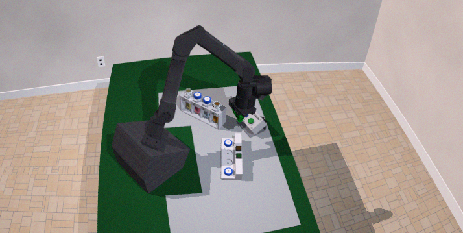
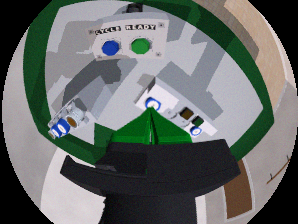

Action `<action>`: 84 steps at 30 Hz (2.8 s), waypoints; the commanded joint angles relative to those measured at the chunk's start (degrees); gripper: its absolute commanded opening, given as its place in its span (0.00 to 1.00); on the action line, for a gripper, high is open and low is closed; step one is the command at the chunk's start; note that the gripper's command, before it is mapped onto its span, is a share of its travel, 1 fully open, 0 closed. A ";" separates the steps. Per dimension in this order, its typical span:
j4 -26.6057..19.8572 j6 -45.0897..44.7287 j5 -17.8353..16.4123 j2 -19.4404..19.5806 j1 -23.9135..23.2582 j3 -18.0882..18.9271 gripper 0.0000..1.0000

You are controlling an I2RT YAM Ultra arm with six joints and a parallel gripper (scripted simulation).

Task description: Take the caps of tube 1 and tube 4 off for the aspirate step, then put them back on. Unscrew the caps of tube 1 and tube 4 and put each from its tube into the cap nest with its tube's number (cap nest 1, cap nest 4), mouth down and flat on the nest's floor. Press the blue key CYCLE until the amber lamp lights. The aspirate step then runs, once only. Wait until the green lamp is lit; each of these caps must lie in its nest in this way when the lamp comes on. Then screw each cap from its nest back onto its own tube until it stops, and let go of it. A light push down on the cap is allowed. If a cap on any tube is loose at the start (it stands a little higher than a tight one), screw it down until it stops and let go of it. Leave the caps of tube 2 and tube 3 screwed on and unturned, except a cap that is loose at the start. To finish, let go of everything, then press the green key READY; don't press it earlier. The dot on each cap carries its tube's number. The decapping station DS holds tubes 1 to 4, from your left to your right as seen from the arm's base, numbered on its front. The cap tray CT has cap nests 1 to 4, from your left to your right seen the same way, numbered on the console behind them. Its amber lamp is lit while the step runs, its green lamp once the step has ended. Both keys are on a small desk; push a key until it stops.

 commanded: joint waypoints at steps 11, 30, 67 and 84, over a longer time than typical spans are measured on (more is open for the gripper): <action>0.25 18.44 7.87 6.49 14.88 12.33 0.00; 3.46 20.74 9.08 9.52 17.42 12.71 0.00; 4.99 21.18 9.31 10.29 17.91 12.05 0.00; 6.23 21.40 9.43 10.96 18.16 11.53 0.00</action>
